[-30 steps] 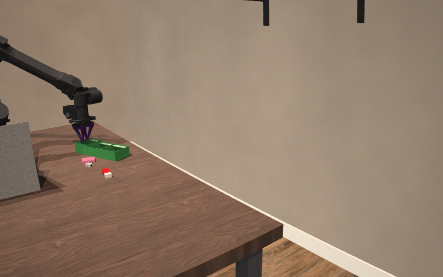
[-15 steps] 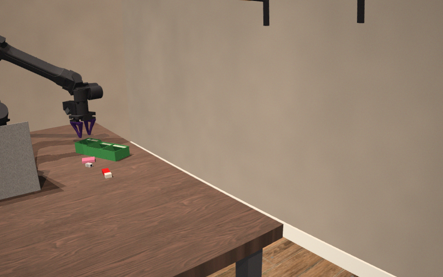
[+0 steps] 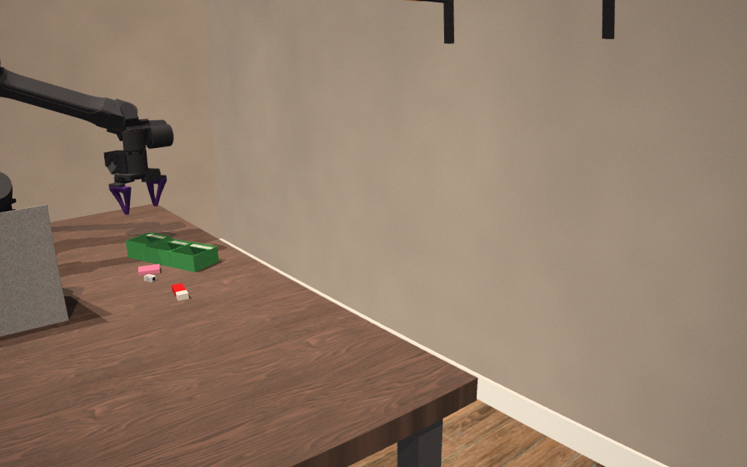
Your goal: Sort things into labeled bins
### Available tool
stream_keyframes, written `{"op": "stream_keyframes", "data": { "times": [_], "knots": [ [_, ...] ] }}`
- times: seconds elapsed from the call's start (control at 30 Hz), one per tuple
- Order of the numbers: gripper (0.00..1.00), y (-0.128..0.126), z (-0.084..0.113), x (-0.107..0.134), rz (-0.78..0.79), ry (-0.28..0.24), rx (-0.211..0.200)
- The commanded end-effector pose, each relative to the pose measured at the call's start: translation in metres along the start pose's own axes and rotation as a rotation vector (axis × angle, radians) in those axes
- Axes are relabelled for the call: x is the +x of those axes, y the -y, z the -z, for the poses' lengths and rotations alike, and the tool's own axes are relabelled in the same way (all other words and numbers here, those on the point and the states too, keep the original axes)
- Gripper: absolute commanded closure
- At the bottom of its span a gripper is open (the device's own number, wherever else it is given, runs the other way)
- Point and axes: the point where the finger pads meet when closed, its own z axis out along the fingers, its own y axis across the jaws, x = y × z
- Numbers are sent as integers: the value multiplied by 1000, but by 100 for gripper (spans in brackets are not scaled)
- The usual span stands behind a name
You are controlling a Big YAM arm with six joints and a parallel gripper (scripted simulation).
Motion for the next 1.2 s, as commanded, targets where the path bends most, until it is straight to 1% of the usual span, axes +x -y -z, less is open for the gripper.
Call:
{"op": "stream_keyframes", "data": {
  "times": [0.0, 0.1, 0.2, 0.27, 0.33, 0.37, 0.57, 0.73, 0.8, 0.83, 0.9, 0.93, 1.0, 1.17],
  "knots": [
    [0, 16, 35, -3, 47, -12, 50],
    [0, 16, 47, -3, 47, -14, 50],
    [0, 15, 56, 1, 37, -11, 40],
    [0, 15, 67, -2, 45, -15, 47],
    [0, 15, 67, -2, 45, -15, 47],
    [0, 15, 68, 1, 38, -12, 40],
    [0, 14, 95, -2, 45, -18, 45],
    [0, 13, 112, 0, -9, -18, 41],
    [0, 13, 113, 0, -10, -19, 42],
    [0, -2, 102, 4, -40, -4, 17],
    [0, -2, 102, 4, -40, -4, 17],
    [0, 7, 97, -6, -6, 2, 5],
    [0, 9, 100, -5, 6, -7, 19],
    [0, 9, 99, -4, 6, -7, 20]
  ]
}}
